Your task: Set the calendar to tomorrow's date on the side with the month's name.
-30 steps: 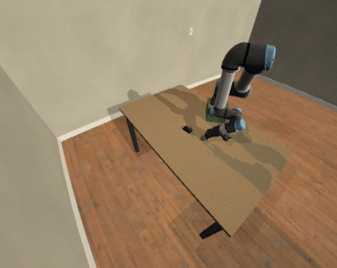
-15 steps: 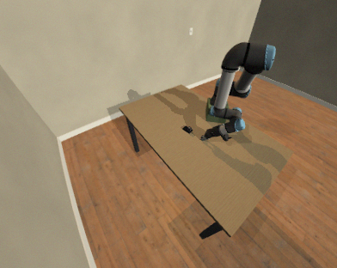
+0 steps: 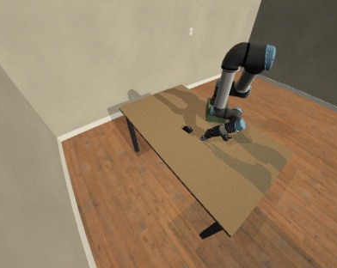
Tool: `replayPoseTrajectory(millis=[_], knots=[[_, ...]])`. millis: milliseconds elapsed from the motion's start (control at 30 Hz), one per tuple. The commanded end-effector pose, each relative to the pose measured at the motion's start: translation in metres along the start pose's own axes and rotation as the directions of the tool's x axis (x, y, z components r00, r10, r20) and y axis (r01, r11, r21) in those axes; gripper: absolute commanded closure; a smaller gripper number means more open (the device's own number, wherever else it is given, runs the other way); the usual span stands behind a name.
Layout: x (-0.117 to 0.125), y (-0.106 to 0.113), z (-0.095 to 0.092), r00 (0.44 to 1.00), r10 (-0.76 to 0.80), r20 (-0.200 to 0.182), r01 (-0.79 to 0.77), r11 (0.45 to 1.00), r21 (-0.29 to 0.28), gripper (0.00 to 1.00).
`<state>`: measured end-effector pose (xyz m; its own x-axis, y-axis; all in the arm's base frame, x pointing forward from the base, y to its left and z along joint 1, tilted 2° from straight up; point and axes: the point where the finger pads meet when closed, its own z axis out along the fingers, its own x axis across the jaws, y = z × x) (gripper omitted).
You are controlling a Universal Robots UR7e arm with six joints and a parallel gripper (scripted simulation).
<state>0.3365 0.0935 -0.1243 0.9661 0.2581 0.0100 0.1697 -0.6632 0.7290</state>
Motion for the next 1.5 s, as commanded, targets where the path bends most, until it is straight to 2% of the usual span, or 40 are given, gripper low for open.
replayPoseTrajectory(millis=[0, 333, 800, 1067, 1467], knots=[[0.000, 0.000, 0.000, 1.000, 0.001, -0.001, -0.001, 1.000, 0.000, 0.43], [0.000, 0.007, -0.007, 1.000, 0.001, -0.001, -0.001, 1.000, 0.000, 0.43], [0.000, 0.041, -0.041, 1.000, 0.001, -0.001, -0.001, 1.000, 0.000, 0.43], [0.000, 0.049, -0.049, 1.000, 0.001, -0.001, -0.001, 1.000, 0.000, 0.43], [0.000, 0.050, -0.050, 1.000, 0.001, -0.001, -0.001, 1.000, 0.000, 0.43]])
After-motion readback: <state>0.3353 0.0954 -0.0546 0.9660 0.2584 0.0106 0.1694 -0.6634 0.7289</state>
